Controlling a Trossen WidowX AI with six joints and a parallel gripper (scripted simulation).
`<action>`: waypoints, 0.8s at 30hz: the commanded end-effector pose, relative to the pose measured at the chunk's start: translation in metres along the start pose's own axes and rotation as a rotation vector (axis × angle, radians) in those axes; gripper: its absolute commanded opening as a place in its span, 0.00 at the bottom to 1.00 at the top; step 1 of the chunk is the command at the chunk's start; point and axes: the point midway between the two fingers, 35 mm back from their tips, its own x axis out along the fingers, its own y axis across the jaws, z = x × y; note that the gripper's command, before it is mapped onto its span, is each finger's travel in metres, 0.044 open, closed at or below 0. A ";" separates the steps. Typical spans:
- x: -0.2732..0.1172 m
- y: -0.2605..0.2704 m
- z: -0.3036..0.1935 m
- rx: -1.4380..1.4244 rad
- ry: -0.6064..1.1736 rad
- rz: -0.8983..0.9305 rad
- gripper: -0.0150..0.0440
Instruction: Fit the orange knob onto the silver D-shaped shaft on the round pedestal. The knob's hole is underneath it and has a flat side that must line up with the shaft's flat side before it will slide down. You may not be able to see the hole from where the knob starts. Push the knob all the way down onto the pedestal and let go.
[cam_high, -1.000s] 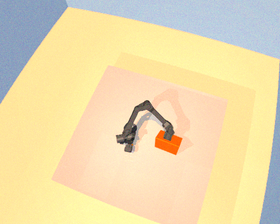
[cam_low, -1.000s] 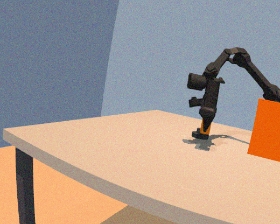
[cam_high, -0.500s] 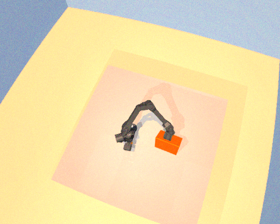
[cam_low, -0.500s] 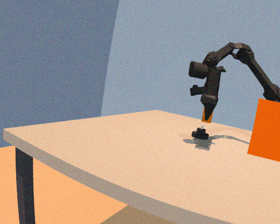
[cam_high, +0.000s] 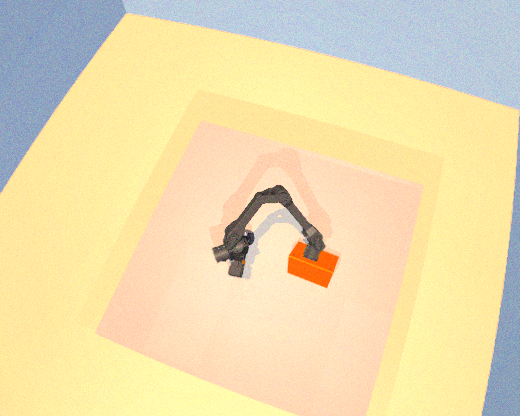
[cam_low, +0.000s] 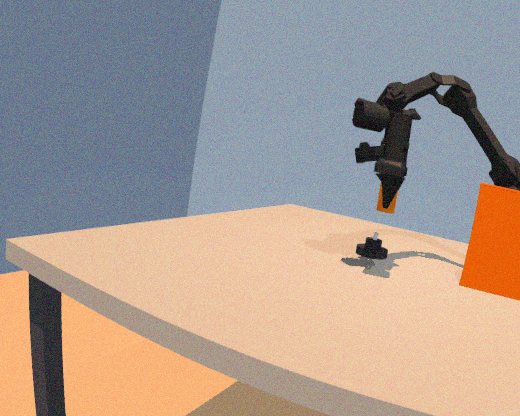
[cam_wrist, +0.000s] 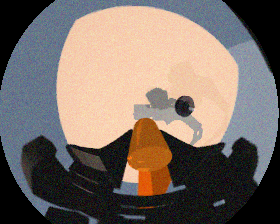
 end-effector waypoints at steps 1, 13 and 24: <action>0.001 -0.009 0.005 0.002 -0.003 0.008 0.25; 0.009 -0.041 0.017 -0.002 -0.008 0.020 0.25; 0.019 -0.072 0.024 -0.002 -0.011 0.022 0.25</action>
